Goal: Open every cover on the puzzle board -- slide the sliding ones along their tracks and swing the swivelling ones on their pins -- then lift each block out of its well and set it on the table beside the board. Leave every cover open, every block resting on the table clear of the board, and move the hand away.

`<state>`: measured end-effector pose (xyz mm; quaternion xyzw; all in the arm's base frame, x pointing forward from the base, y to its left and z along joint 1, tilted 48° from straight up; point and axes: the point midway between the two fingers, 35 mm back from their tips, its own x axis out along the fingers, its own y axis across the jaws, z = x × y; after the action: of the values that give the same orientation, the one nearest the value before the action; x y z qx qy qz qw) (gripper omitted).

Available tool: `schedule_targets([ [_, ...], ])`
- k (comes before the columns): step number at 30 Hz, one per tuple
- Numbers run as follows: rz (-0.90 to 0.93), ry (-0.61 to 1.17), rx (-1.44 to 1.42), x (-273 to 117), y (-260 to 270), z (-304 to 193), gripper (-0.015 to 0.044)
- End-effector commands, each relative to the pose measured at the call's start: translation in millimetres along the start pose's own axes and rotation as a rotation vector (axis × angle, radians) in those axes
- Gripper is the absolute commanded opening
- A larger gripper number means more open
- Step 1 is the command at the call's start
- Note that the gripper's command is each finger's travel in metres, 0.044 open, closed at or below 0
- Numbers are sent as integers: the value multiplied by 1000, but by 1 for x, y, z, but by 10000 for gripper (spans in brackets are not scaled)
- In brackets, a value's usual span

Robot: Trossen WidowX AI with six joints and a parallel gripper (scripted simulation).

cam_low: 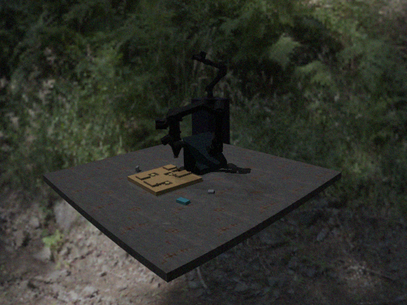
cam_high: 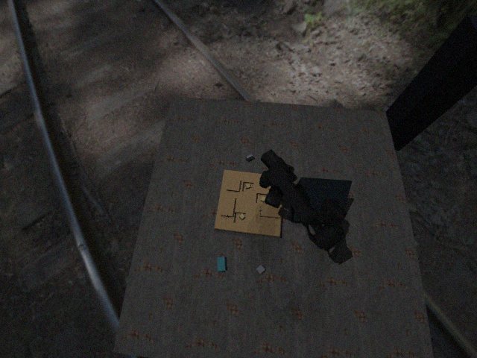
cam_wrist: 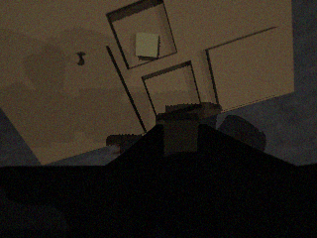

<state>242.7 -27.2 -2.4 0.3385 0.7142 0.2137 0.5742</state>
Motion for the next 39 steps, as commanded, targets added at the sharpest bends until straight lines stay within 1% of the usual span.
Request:
schedule_targets([
  [1, -12, -10, -4, -5, 13, 5, 80],
  [21, -37, -25, 2, -8, 76, 18, 80],
  [39, -36, -32, 1, -8, 139, 16, 80],
])
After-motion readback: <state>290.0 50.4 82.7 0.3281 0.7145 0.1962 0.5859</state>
